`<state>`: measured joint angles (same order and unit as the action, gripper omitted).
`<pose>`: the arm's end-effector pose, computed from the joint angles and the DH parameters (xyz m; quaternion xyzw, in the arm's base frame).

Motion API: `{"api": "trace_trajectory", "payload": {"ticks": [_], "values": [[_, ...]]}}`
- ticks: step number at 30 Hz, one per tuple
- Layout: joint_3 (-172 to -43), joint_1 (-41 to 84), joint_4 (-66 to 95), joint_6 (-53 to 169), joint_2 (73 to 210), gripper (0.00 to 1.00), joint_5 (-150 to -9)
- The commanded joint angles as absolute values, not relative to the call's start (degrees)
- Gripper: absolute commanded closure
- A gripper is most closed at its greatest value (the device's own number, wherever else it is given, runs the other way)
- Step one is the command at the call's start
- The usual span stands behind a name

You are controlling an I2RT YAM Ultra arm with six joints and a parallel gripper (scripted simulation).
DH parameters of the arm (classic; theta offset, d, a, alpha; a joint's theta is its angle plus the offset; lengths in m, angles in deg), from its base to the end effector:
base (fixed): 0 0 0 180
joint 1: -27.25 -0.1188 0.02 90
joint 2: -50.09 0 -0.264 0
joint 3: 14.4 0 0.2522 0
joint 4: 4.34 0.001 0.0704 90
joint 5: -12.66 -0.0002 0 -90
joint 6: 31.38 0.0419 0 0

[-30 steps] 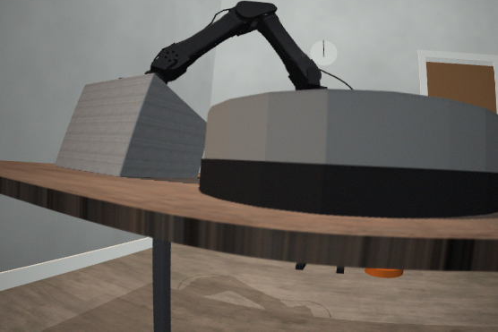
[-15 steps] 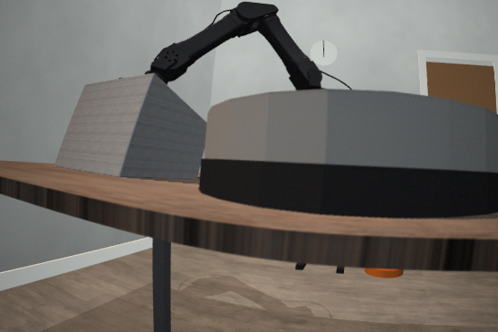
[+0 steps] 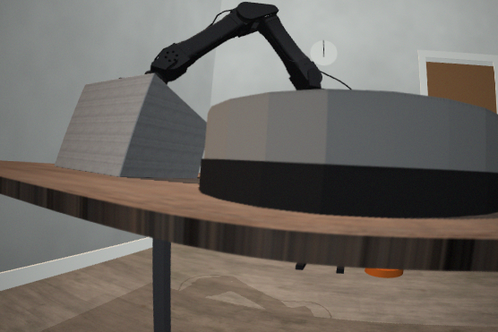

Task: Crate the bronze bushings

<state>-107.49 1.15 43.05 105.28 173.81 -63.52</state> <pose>0.3601 0.1887 0.1012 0.1638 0.9737 0.1578 0.0124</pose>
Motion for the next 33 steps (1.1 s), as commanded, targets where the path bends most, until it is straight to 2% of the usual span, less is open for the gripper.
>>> {"api": "trace_trajectory", "payload": {"ticks": [1,33], "values": [[-109.11,1.1,42.68,105.73,174.54,1.0,-64.18],[-109.46,0.86,43.94,105.83,174.56,1.0,-64.2]]}}
